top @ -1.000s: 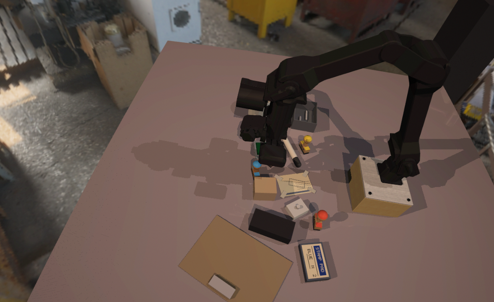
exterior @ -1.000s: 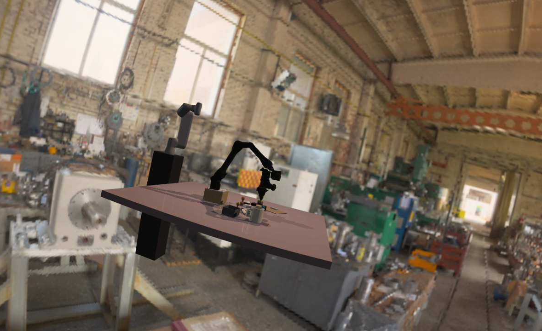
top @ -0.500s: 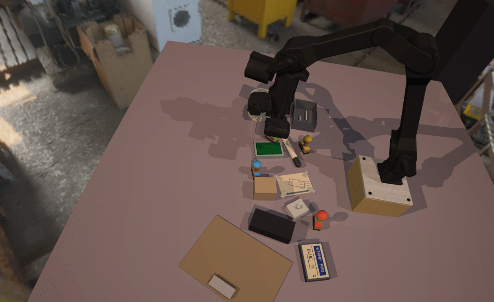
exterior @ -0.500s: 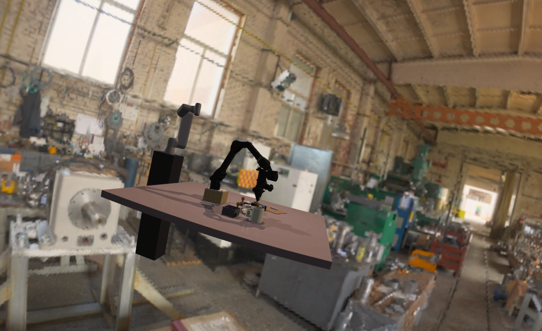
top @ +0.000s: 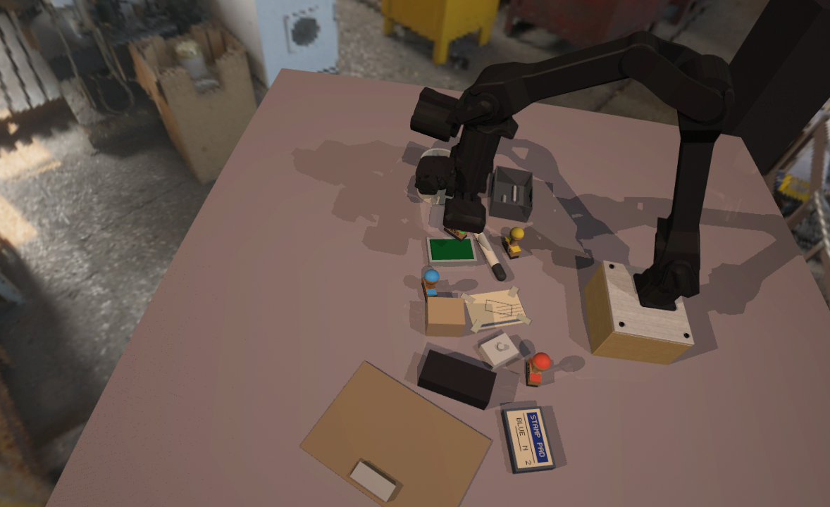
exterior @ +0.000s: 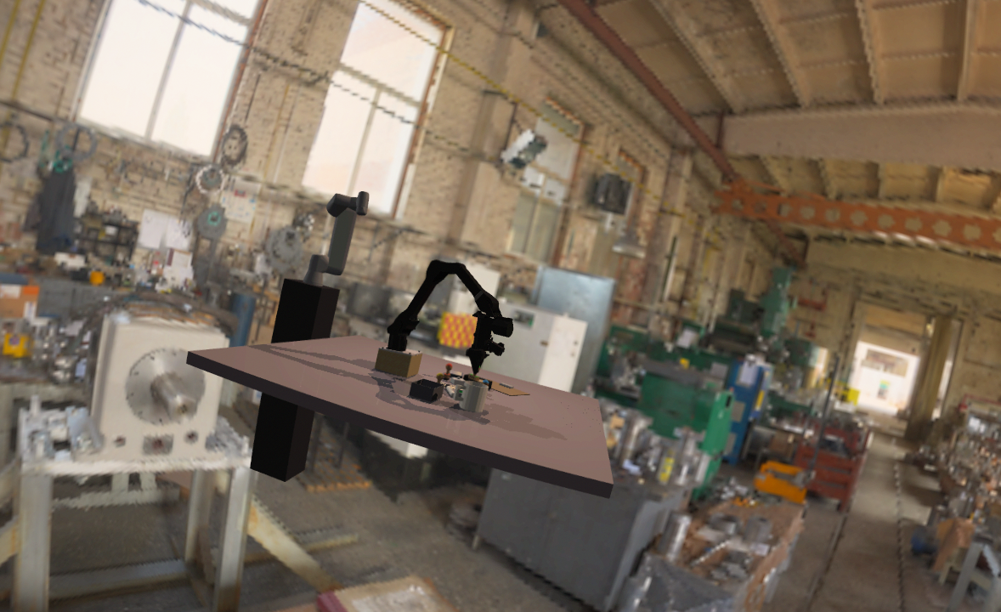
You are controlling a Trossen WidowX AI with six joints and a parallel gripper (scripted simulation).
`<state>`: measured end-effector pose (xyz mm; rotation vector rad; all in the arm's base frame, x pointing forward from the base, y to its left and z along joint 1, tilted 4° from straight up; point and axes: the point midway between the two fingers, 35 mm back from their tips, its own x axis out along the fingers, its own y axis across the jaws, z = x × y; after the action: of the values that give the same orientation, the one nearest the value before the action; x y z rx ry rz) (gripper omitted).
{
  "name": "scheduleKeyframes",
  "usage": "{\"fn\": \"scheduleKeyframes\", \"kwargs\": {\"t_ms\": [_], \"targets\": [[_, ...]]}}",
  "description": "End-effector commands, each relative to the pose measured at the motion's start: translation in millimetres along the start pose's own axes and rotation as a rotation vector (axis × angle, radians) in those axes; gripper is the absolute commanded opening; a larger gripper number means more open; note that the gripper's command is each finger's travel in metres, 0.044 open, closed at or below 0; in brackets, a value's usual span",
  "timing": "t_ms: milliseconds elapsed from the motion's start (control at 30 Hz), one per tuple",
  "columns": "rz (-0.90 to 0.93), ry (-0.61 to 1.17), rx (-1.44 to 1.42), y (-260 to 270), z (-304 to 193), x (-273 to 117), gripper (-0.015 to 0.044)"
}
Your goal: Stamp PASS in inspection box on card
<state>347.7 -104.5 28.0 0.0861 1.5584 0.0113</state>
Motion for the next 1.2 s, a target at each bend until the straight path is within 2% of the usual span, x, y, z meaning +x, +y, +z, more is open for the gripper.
{"fn": "scheduleKeyframes", "kwargs": {"t_ms": [0,1167], "targets": [[-0.002,0.001,-0.003,-0.6,-0.4,3.0,0.0000],[0.000,-0.001,-0.002,-2.3,-1.1,26.2,0.0000]]}}
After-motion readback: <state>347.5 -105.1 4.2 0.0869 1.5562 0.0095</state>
